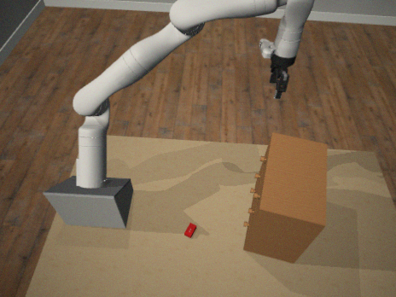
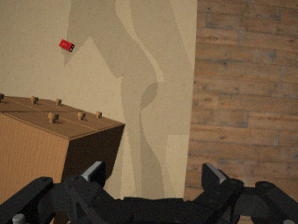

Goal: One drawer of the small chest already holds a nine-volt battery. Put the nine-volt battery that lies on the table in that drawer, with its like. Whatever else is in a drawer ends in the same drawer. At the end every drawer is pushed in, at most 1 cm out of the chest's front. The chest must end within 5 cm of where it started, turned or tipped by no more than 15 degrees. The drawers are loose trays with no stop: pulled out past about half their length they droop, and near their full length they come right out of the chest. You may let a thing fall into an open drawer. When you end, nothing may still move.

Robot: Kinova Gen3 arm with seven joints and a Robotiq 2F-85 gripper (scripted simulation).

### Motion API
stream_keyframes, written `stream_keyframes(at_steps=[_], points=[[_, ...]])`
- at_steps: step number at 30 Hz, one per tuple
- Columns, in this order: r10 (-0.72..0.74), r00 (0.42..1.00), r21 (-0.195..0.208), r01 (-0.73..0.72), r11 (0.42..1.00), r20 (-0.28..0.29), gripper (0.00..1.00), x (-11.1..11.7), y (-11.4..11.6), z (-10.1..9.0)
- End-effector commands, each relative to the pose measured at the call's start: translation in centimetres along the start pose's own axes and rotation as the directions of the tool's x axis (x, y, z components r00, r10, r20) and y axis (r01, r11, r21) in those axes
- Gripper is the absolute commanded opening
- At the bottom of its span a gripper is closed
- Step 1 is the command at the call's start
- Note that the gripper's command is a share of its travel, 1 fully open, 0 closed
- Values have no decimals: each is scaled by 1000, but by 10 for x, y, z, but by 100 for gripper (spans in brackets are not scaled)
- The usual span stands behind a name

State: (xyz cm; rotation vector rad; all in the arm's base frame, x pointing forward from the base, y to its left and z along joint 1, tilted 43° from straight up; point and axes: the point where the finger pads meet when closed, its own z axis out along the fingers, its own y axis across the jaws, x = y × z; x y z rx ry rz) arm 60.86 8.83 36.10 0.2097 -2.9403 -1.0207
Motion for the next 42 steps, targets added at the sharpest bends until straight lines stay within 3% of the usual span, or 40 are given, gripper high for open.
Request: stream_keyframes(at_steps=[1,22,42], points=[[8,1000,-5,-8,1000,3,100,0,-3,-2],[43,999,-64,-43,997,4,100,-1,-3,-3],[57,998,-86,-56,995,5,100,-1,-3,-4]])
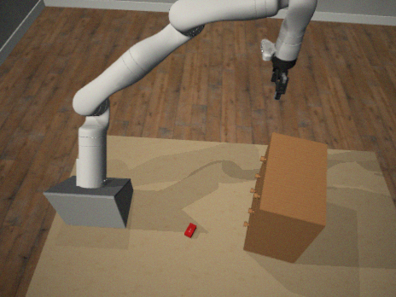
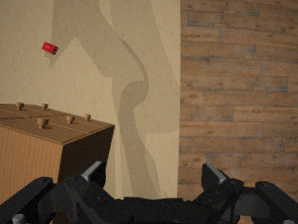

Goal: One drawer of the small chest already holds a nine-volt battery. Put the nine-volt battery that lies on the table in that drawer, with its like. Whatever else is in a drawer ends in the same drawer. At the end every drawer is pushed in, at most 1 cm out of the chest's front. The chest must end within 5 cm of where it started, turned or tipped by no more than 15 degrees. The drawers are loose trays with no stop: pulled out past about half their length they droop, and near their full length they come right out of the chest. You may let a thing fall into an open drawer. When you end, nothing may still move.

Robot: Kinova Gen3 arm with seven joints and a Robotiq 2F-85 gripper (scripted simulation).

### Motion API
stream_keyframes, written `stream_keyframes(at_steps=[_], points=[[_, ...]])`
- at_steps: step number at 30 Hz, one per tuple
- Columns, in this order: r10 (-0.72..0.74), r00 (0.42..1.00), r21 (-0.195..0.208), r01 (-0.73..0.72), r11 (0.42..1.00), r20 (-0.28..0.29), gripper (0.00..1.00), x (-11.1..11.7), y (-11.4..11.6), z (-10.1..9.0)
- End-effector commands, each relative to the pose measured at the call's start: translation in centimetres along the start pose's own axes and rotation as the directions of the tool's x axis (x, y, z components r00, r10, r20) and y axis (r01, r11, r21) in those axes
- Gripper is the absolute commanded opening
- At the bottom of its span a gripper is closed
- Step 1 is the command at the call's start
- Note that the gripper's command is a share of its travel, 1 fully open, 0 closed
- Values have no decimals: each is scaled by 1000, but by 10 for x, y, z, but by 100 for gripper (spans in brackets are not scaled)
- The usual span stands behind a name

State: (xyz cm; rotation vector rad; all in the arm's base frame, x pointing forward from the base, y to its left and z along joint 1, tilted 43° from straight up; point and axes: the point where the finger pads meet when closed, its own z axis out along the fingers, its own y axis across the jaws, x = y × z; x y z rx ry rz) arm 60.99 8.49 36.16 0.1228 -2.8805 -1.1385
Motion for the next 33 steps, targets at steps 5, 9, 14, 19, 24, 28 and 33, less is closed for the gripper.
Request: stream_keyframes(at_steps=[5,9,14,19,24,28,33], points=[[2,1000,-2,-2,1000,3,100,0,-1,-2],[2,1000,-2,-2,1000,3,100,0,-1,-2],[2,1000,-2,-2,1000,3,100,0,-1,-2],[2,1000,-2,-2,1000,3,100,0,-1,-2],[2,1000,-2,-2,1000,3,100,0,-1,-2],[3,1000,-2,-3,1000,3,100,0,-1,-1],[5,1000,-3,-5,1000,3,100,2,-4,0]])
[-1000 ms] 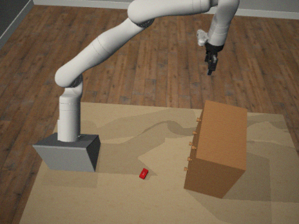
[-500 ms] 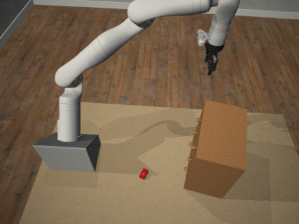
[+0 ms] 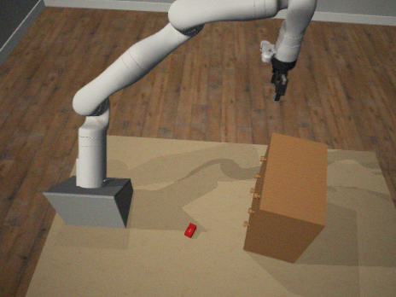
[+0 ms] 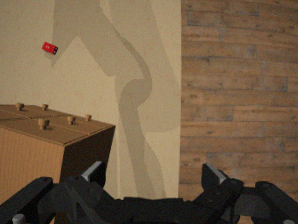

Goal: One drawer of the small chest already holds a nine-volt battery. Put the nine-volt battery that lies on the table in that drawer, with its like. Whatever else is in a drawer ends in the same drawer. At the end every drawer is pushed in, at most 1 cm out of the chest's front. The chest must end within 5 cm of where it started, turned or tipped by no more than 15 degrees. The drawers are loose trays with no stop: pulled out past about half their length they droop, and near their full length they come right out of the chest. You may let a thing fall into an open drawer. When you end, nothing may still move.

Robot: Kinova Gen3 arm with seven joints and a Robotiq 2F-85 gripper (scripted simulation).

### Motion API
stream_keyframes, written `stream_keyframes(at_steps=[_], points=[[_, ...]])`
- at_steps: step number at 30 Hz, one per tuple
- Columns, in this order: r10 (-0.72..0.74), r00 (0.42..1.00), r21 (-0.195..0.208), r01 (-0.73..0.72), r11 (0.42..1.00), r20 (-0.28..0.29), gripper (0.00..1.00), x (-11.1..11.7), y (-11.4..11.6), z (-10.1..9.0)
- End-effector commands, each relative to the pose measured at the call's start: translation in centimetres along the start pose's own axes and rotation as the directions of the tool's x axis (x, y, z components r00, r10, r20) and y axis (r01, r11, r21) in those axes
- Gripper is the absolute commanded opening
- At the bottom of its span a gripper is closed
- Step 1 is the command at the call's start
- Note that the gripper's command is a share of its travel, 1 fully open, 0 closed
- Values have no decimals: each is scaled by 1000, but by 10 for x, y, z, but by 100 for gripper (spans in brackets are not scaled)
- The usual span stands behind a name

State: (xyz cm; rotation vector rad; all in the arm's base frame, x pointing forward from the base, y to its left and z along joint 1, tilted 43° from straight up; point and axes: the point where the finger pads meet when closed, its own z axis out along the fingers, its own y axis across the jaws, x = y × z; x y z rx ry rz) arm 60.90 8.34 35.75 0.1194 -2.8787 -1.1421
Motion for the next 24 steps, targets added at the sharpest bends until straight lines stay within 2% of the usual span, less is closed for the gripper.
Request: stream_keyframes(at_steps=[1,8,16,18,24], points=[[3,1000,0,-3,1000,2,100,1,-1,-2],[13,1000,-1,-13,1000,2,100,12,-15,5],[37,999,0,-37,999,2,100,41,-49,24],[37,999,0,-37,999,2,100,41,-49,24],[67,998,2,-67,998,1,100,78,-90,47]])
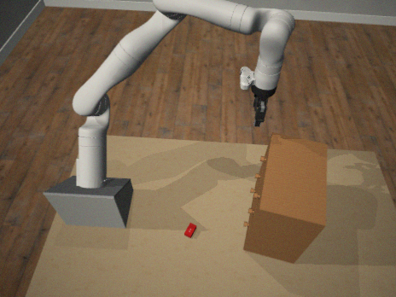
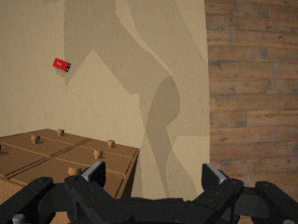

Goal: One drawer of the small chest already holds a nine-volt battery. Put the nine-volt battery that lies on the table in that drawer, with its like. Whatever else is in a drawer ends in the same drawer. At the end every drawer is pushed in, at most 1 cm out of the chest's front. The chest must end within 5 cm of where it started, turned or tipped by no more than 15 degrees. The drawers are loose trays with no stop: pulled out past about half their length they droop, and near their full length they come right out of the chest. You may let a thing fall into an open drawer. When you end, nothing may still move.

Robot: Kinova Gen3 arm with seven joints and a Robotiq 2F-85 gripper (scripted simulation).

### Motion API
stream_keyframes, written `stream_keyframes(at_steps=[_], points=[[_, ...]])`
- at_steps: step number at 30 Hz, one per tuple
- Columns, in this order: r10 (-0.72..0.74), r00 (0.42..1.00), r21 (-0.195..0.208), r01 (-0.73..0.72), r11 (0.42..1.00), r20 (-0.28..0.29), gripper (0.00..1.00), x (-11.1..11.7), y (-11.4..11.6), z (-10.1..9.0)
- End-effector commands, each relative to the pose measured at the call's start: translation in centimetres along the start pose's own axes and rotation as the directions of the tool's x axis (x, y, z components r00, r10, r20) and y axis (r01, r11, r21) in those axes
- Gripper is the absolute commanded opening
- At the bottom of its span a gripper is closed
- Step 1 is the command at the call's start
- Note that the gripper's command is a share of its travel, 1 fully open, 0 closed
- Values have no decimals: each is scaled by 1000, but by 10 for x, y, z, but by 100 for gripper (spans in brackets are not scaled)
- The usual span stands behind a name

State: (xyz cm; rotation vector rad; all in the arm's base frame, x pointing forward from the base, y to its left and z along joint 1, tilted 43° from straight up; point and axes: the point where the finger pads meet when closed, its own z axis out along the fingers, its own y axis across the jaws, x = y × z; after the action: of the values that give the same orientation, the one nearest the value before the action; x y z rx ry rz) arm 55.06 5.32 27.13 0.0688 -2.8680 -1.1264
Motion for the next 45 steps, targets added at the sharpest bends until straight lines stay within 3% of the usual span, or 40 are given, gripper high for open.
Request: stream_keyframes(at_steps=[1,9,11,18,23,31,45], points=[[37,999,-4,-37,999,4,100,25,-22,5],[92,996,-5,-92,996,4,100,88,-102,49],[92,996,-5,-92,996,4,100,88,-102,49],[141,990,-5,-141,990,5,100,143,-175,88],[163,987,-5,-163,987,5,100,168,-207,106],[172,985,-6,-172,985,3,100,180,-220,113],[172,985,-6,-172,985,13,100,180,-221,115]])
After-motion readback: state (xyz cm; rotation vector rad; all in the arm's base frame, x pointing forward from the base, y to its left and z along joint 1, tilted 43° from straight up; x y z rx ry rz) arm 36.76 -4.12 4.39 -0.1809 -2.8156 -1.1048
